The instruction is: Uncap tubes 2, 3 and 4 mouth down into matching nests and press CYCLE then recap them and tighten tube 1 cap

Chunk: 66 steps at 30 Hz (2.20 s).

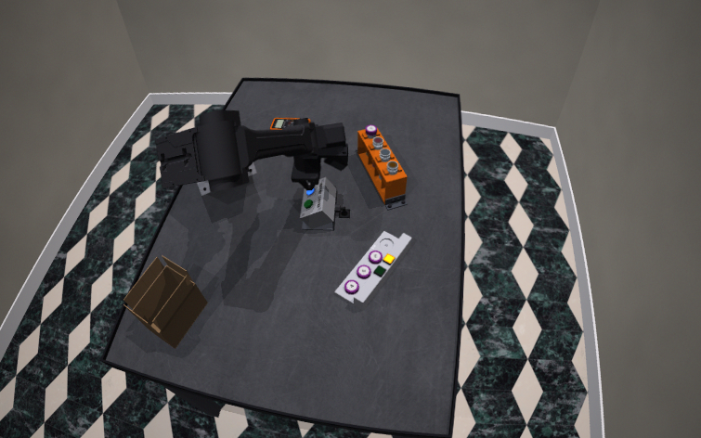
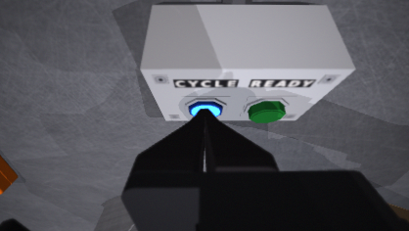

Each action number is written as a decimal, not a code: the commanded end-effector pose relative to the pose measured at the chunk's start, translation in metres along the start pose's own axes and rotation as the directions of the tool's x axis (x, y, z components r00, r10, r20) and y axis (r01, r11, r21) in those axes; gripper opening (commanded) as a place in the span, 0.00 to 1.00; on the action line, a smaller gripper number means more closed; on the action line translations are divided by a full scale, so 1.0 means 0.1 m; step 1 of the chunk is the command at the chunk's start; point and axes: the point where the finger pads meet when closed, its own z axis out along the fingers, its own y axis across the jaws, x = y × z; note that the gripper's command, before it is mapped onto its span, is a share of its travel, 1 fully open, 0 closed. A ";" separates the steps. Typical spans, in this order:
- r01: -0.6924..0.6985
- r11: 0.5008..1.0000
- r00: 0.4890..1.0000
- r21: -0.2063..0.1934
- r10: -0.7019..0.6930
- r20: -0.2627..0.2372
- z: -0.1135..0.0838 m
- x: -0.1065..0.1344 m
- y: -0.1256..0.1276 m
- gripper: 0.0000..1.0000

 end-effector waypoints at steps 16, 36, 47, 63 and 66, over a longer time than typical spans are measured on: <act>-0.017 1.000 1.000 0.009 0.017 -0.018 -0.29 -0.01 -0.02 0.00; -0.561 0.828 0.828 -0.008 0.561 0.015 -0.26 -0.78 -0.73 1.00; -0.541 0.841 0.841 0.006 0.541 -0.003 -0.17 -1.35 -1.40 1.00; -0.542 0.840 0.840 0.006 0.542 0.000 -0.09 -2.15 -2.27 1.00; -0.542 0.840 0.840 0.006 0.542 0.001 -0.08 -2.22 -2.35 1.00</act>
